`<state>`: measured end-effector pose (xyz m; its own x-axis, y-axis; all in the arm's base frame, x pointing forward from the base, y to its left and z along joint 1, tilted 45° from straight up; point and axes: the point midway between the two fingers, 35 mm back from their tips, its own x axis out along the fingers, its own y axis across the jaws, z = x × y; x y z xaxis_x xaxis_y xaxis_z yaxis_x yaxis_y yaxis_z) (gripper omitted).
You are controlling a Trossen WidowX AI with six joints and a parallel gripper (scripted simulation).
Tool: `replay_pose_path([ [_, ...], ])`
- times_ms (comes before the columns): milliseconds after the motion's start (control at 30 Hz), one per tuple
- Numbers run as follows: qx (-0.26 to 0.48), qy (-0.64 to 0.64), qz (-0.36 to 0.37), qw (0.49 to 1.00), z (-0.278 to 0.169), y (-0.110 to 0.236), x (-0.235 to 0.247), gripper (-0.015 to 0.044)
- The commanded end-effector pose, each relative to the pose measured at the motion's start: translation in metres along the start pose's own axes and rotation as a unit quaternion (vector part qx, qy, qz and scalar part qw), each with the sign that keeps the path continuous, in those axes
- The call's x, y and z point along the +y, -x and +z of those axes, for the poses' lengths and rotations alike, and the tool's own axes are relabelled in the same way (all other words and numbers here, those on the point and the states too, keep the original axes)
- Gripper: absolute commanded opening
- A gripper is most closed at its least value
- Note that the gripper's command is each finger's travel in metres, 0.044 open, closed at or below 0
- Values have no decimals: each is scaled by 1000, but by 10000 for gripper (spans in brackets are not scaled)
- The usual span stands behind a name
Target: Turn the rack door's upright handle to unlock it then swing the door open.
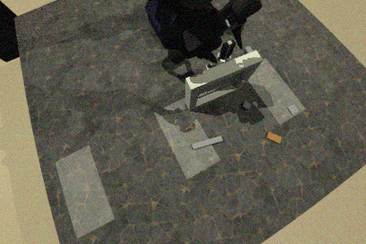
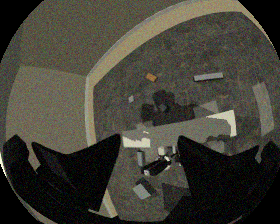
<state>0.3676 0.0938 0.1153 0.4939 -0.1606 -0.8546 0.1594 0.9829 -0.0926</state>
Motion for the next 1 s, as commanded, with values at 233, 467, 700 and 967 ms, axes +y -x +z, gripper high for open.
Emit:
replay_pose_path([
  [233,88,28,-83,992,-34,-24,13,283],
  [467,131,54,-140,980,-54,-33,19,283],
  [700,164,86,-201,962,-73,-40,24,283],
  [967,188,127,-270,936,-91,-44,29,283],
])
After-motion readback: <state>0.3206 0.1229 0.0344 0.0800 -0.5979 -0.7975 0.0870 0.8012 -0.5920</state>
